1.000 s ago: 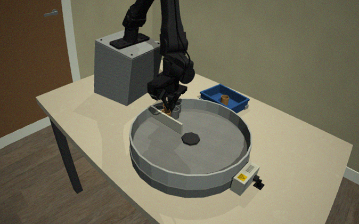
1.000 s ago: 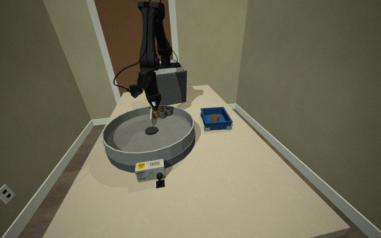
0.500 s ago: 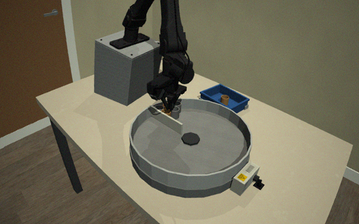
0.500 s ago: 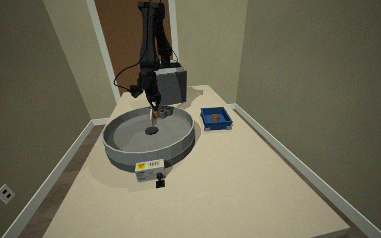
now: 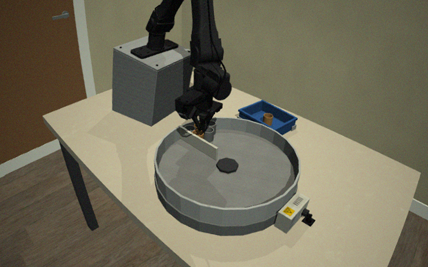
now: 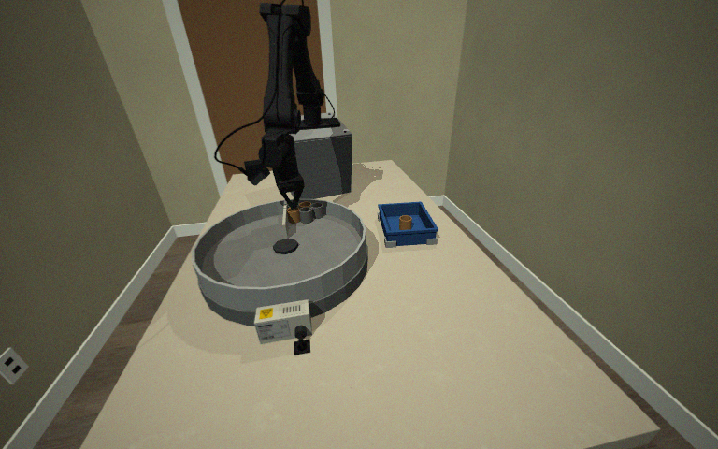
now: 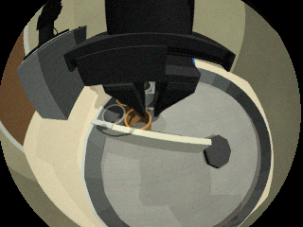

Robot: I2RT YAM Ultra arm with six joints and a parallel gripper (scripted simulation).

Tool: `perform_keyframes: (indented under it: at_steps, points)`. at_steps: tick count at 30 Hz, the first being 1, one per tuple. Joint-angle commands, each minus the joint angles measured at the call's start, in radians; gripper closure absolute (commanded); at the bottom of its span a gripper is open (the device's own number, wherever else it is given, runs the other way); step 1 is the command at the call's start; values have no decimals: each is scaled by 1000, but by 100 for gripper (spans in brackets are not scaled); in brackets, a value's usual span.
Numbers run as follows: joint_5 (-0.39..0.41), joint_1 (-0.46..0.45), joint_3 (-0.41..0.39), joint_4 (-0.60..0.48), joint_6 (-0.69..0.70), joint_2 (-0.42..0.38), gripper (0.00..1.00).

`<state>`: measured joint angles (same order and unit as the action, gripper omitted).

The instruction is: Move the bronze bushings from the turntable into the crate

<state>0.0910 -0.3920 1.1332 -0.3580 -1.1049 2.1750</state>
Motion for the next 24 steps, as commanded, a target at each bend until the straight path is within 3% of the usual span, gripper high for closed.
perform_keyframes:
  at_steps: [1,24]
  points:
    - [-10,-12,16,0,3,-22,87]
    - [-8,-16,-20,11,7,-31,87]
